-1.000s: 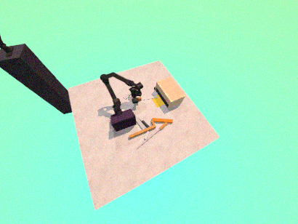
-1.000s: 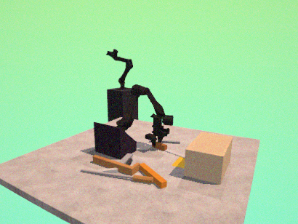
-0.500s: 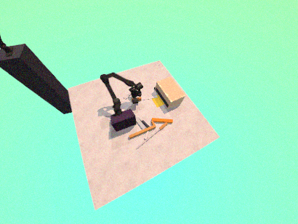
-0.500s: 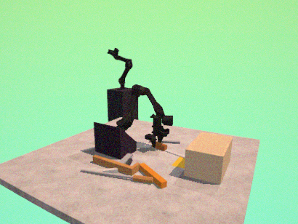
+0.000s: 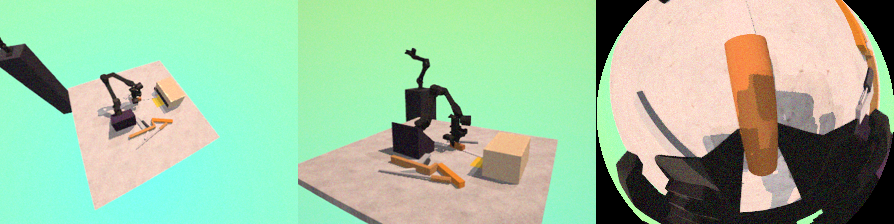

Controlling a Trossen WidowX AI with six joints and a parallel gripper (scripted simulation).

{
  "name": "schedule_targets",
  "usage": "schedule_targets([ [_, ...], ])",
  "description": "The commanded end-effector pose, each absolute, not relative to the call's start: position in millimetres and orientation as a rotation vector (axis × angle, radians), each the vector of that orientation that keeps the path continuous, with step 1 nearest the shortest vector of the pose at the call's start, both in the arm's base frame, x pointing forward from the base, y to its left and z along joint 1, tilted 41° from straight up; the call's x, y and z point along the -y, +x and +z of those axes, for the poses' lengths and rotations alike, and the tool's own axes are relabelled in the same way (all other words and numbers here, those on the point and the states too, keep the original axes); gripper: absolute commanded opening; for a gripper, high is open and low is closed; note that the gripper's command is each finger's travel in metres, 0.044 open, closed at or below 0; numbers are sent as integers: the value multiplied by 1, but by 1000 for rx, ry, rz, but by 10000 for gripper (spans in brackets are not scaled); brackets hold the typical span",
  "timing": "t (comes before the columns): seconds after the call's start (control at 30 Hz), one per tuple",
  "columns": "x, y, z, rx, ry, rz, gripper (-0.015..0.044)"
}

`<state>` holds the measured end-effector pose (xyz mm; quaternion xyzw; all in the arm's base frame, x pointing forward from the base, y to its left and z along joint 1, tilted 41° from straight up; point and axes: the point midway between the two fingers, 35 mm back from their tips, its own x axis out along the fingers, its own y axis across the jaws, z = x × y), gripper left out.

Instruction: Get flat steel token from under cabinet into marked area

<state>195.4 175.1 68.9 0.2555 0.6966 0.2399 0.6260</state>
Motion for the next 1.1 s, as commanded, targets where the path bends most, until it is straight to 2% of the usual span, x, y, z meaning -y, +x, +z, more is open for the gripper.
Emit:
schedule_targets([
  [0.0,-175,195,69,-1598,584,550,0],
  [1.07,-177,229,67,-1593,579,559,0],
])
